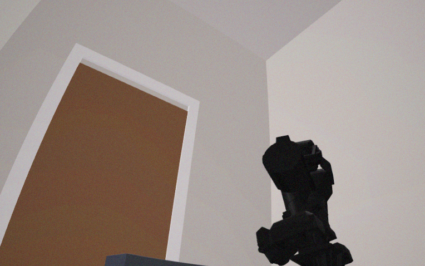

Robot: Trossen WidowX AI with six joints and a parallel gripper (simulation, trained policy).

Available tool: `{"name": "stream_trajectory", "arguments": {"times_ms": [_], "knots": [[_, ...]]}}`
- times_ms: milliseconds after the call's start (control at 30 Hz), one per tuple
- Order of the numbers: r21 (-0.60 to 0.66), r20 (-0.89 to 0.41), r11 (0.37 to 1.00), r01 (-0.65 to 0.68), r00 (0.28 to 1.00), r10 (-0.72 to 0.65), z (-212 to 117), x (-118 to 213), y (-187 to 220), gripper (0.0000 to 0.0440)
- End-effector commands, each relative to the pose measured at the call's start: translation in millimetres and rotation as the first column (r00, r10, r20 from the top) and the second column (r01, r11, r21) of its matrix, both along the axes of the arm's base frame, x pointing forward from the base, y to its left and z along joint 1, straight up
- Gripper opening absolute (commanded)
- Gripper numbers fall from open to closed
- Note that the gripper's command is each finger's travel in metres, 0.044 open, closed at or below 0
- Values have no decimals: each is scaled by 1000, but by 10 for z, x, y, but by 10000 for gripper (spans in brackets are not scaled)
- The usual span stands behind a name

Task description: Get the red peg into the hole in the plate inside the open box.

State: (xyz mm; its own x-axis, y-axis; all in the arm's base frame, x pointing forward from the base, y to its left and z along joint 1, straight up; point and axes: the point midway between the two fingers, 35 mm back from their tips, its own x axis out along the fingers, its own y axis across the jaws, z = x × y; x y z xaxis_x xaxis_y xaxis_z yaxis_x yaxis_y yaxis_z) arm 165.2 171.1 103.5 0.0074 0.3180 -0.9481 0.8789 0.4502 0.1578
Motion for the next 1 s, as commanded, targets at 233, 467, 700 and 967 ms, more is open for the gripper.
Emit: {"name": "stream_trajectory", "arguments": {"times_ms": [233, 467, 700, 967], "knots": [[43, 135, 999, -2, 991, -4, 506, 193, -111, 0], [29, 223, 999, 31, 974, -37, 809, 349, -308, 0], [-12, 281, 996, 88, 956, -81, 1012, 504, -564, 0], [-68, 295, 985, 161, 946, -134, 1084, 639, -865, 0]]}}
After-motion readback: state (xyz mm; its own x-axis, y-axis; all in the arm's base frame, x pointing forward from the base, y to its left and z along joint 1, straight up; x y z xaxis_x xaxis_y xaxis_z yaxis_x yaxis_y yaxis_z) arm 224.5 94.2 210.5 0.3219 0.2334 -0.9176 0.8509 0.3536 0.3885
